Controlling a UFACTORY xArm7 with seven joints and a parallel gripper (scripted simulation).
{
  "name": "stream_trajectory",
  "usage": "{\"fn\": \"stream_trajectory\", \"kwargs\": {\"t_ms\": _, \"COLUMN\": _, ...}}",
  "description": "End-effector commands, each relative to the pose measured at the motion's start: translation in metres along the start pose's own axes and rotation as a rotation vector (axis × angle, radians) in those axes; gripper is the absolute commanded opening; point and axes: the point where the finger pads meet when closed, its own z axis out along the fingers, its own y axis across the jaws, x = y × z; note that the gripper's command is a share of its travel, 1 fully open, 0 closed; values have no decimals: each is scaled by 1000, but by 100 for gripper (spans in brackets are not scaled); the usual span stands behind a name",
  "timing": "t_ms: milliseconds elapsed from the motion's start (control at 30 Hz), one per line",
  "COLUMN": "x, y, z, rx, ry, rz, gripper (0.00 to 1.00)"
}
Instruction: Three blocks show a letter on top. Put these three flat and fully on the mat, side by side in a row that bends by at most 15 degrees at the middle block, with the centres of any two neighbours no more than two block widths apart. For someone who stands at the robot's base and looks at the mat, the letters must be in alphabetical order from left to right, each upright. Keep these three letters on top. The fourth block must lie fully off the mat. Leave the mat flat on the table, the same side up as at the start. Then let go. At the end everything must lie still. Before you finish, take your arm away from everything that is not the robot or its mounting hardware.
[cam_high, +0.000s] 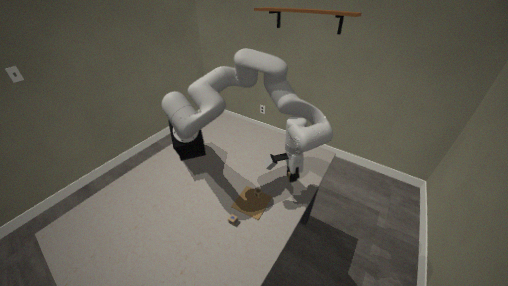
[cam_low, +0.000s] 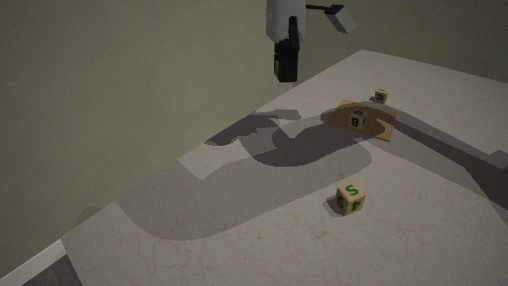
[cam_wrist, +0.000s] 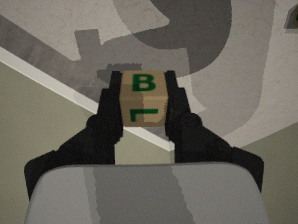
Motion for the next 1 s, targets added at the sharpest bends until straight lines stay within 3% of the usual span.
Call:
{"fn": "stream_trajectory", "kwargs": {"t_ms": 0, "x": 5, "y": -3, "z": -3, "rx": 6, "ry": -8, "rz": 139, "gripper": 27}}
{"fn": "stream_trajectory", "kwargs": {"t_ms": 967, "x": 52, "y": -13, "z": -8, "rx": -1, "ry": -27, "rz": 905, "gripper": 27}}
